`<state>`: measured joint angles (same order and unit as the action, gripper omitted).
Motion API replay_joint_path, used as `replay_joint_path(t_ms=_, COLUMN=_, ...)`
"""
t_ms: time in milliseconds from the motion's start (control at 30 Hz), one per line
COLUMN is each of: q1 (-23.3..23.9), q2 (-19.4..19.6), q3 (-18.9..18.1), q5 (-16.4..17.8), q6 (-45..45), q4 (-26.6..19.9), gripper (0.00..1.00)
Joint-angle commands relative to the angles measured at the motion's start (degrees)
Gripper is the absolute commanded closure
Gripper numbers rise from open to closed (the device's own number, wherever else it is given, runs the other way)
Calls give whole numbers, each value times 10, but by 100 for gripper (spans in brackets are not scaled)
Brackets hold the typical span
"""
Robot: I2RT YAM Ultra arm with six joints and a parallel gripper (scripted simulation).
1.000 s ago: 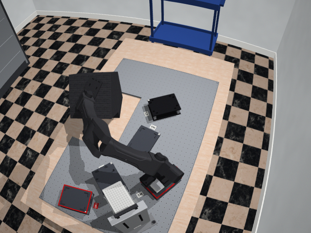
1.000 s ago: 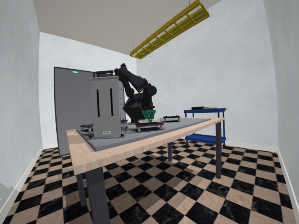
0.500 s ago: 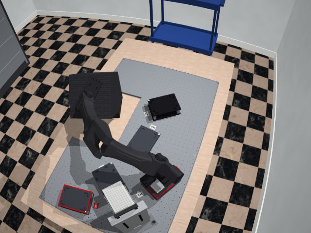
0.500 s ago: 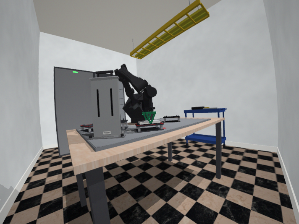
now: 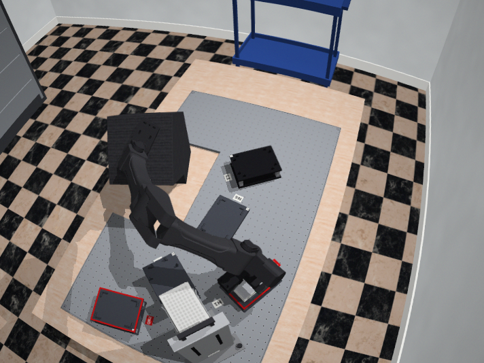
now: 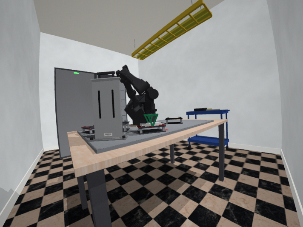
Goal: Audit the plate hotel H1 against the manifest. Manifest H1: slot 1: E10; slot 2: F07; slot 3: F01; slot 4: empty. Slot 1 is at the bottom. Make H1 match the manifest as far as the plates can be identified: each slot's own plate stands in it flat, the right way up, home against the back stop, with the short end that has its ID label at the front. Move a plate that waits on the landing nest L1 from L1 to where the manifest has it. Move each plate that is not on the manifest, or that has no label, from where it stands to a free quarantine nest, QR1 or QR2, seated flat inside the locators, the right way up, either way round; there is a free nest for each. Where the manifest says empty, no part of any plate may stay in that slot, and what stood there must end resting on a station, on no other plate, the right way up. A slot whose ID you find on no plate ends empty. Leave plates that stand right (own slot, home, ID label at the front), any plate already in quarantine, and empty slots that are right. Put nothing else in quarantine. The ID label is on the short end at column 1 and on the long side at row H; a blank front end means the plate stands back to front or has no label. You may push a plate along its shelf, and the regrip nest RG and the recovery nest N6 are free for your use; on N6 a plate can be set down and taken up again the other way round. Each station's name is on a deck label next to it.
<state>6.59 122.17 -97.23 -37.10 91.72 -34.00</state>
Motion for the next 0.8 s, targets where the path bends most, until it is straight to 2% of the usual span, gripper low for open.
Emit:
replay_joint_path(t_ms=0, q1=-6, q2=-5, q3=-2, q5=-2, q6=0, q4=-1, gripper=0)
replay_joint_path(t_ms=200, q1=-6, q2=-5, q3=-2, q5=-2, q6=0, q4=-1, gripper=0)
replay_joint_path(t_ms=233, q1=-14, q2=-18, q3=-5, q5=-7, q6=6, q4=-13, gripper=0)
replay_joint_path(t_ms=433, q1=-25, q2=-31, q3=-1, q5=-13, q6=17, q4=-31, gripper=0)
replay_joint_path(t_ms=767, q1=-52, q2=-64, q3=-17, q5=-26, q6=47, q4=-86, gripper=0)
